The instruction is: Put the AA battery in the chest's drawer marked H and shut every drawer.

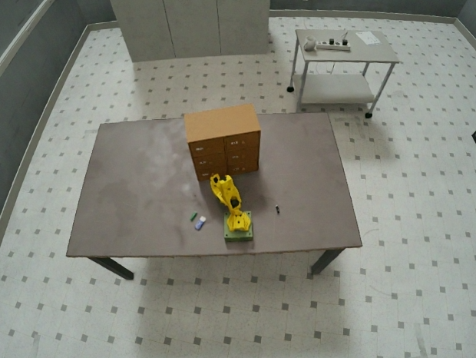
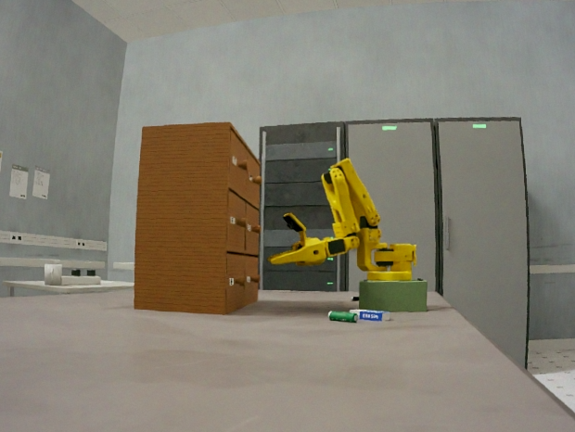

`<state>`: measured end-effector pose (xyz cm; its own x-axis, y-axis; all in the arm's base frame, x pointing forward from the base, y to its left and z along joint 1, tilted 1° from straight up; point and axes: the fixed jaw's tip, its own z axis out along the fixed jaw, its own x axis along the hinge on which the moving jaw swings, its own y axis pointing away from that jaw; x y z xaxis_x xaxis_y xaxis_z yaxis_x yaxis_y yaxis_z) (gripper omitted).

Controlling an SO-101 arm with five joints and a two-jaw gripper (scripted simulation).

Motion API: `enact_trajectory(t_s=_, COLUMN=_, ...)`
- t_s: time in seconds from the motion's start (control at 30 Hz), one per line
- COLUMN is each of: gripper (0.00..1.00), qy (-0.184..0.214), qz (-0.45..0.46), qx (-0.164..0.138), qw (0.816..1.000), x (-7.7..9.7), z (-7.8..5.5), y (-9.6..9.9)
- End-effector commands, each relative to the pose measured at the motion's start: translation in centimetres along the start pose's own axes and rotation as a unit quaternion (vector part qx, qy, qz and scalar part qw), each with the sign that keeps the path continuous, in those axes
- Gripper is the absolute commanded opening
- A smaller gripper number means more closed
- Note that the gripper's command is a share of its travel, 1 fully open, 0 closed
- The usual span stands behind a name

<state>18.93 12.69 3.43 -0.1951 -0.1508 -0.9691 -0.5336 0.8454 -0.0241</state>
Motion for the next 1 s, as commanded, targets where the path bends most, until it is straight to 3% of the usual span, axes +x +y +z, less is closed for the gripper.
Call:
enact_trajectory(t_s=0.0, gripper=0.5, qy=-0.011, qz=0.004, qx=-0.003, qw=1.0, x=-0.43, z=0.16, y=0.15)
enact_trajectory(t_s=0.97, gripper=0.5, qy=-0.019, qz=0.004, qx=-0.006, qw=1.0, x=-0.73, z=0.29, y=0.29)
